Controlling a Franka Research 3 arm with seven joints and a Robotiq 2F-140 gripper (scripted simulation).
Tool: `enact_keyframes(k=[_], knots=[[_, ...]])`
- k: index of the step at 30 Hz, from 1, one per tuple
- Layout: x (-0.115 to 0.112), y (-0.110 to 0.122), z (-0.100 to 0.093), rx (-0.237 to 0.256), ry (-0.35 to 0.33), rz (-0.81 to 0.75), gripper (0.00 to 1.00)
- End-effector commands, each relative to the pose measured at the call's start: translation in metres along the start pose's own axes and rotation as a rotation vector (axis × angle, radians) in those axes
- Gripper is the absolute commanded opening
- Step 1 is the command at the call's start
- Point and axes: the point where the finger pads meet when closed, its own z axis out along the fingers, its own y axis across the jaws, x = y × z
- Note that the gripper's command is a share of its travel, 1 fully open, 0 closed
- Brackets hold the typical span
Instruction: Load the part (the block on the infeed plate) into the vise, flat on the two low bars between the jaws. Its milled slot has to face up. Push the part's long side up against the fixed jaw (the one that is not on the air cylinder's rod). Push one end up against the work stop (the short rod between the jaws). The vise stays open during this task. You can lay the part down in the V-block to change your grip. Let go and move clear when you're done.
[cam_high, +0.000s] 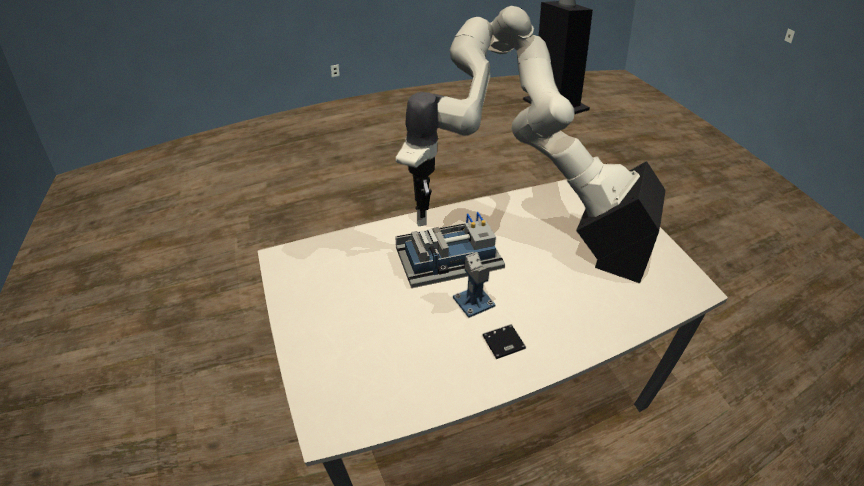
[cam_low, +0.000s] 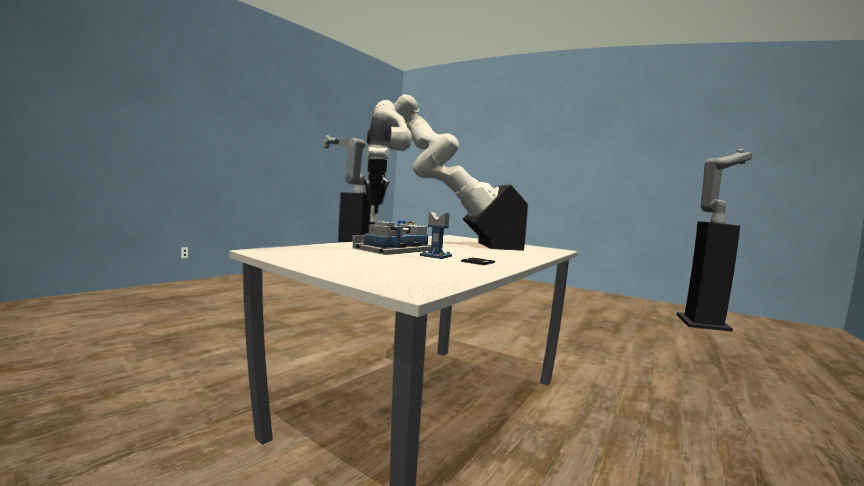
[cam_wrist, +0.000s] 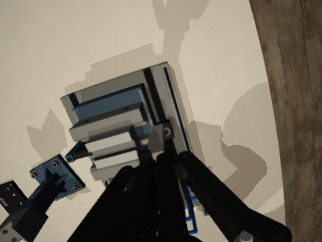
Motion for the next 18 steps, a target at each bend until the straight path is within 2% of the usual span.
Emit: enact_keyframes(k=[1,18], knots=[[-0.002,0.002,0.001,-0.005,-0.003,-0.016,0.0],[-0.002,0.002,-0.018,-0.005,-0.003,-0.016,0.0]])
